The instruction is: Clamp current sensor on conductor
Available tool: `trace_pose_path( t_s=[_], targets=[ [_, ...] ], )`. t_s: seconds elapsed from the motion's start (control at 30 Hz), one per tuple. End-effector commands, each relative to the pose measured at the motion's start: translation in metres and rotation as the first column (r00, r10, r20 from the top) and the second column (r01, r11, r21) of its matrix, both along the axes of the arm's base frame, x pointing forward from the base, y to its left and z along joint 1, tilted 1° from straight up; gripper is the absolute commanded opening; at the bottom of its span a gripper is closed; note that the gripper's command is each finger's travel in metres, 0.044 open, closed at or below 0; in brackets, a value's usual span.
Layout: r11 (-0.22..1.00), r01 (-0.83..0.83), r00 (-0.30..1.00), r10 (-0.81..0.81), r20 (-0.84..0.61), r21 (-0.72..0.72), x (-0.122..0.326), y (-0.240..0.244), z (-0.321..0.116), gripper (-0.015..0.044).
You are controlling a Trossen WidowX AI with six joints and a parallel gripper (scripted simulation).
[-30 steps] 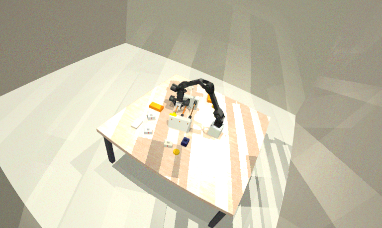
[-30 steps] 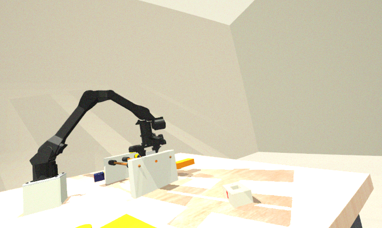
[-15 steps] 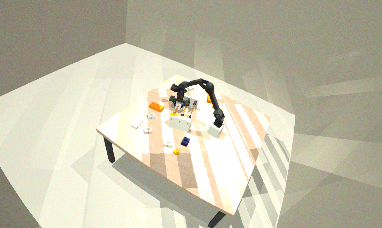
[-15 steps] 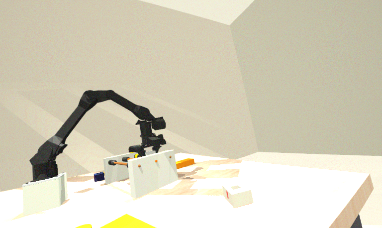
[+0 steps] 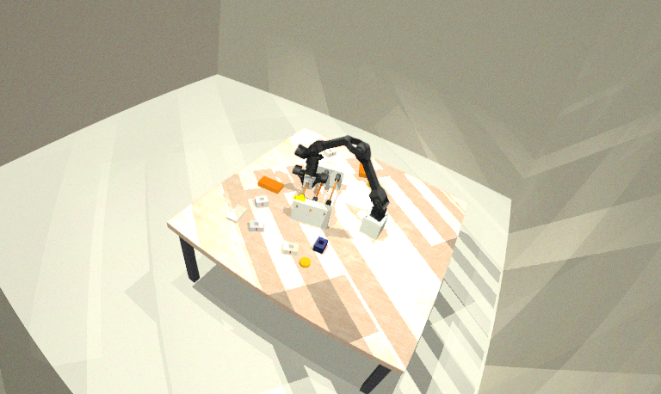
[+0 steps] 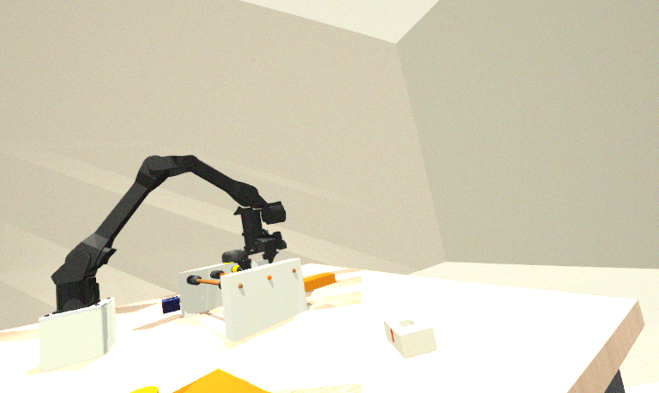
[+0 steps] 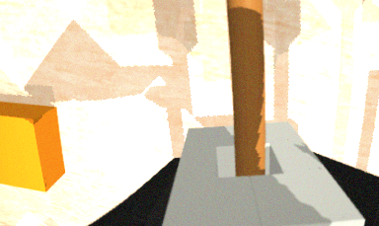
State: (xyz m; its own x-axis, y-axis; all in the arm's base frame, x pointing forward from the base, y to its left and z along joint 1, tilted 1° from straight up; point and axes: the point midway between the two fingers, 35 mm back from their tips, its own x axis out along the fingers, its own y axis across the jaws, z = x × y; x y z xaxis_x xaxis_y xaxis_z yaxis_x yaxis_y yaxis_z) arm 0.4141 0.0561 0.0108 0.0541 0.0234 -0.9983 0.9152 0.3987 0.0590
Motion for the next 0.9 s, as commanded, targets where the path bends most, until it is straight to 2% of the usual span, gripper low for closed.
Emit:
trace_pose_path(
  t_s=[0.0,0.13,0.37,0.67,0.87],
  targets=[
    [1.0,0.0,1.0,0.0,0.0,-0.001,0.0,0.0,0.0,0.0257],
    [1.0,0.0,1.0,0.0,0.0,-0.001,0.0,0.0,0.0,0.0257],
    [1.0,0.0,1.0,0.0,0.0,-0.001,0.0,0.0,0.0,0.044],
    [1.0,0.0,1.0,0.0,-0.001,-0.001,0.0,0.0,0.003,0.044],
    [1.0,-0.005,1.0,0.005,-0.028,-0.01,0.0,0.005,0.084,0.044]
  ],
)
